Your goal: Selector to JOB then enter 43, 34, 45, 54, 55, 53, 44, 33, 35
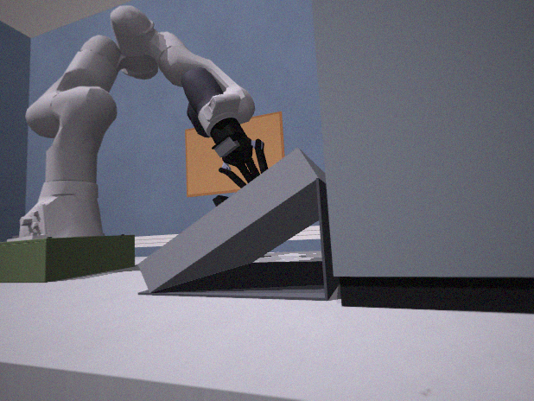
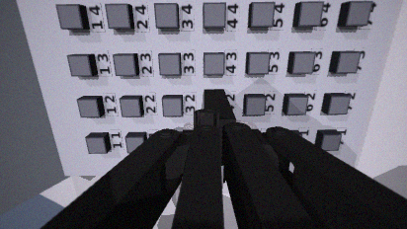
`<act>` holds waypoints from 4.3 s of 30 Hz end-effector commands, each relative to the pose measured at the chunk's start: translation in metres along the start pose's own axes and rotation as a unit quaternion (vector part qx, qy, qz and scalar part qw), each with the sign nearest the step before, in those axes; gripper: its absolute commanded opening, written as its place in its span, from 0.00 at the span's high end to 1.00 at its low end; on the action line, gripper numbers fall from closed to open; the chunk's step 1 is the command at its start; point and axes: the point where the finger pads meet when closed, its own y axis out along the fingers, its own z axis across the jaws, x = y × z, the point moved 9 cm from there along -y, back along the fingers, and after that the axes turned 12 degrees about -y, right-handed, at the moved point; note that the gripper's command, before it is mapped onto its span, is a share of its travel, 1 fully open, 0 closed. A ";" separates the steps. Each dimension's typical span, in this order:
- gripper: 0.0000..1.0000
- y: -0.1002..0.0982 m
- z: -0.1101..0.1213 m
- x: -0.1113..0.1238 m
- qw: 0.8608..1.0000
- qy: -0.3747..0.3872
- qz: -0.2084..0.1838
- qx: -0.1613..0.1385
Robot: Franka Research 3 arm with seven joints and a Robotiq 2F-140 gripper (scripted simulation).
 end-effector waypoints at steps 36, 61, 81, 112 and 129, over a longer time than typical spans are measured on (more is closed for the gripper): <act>0.90 -0.030 0.004 -0.019 1.000 0.000 0.000 0.001; 0.90 -0.022 0.014 -0.065 1.000 0.000 0.000 0.001; 0.90 -0.008 0.014 -0.065 1.000 0.000 0.000 0.001; 0.90 -0.003 0.014 -0.065 1.000 0.000 0.000 0.001; 0.90 0.002 0.014 -0.065 1.000 0.000 0.000 0.001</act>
